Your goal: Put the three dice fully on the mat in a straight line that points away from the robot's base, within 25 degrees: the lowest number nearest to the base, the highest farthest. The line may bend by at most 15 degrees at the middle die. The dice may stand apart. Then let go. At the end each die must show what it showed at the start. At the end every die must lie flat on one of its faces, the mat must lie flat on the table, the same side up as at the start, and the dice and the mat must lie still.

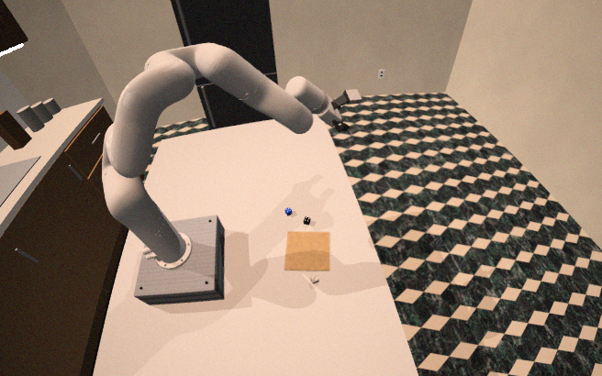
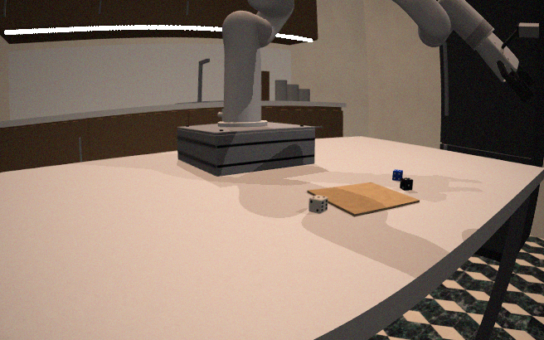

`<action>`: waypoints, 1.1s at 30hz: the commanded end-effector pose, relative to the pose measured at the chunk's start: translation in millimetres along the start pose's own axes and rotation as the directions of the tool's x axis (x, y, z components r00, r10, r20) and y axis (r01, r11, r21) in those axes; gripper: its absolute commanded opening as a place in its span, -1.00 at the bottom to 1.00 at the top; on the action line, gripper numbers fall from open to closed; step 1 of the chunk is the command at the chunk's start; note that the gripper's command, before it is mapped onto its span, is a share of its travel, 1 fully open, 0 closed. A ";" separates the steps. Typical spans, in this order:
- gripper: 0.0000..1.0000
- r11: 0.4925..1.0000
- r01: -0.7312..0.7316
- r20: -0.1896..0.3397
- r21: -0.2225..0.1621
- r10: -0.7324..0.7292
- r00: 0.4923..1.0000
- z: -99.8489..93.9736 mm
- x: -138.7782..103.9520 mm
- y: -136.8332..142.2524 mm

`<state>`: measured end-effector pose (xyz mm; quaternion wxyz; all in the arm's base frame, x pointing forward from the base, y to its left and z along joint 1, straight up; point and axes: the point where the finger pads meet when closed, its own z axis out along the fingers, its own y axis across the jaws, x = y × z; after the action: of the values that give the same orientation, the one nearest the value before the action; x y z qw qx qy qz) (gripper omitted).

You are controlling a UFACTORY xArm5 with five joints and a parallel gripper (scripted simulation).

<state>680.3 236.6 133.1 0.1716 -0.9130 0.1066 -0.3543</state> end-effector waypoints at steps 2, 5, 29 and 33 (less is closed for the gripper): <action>1.00 0.989 0.045 0.071 -0.142 -0.035 0.997 -16.3 18.0 86.1; 1.00 0.989 0.045 0.071 -0.142 -0.035 0.997 -19.0 21.1 99.7; 1.00 0.918 0.146 0.382 -0.369 0.007 0.924 -123.4 -5.8 335.8; 1.00 0.907 0.163 0.481 -0.387 0.048 0.876 -166.7 -32.3 389.1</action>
<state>557.4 -107.4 78.6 -0.0111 -0.9845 0.1087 -0.1372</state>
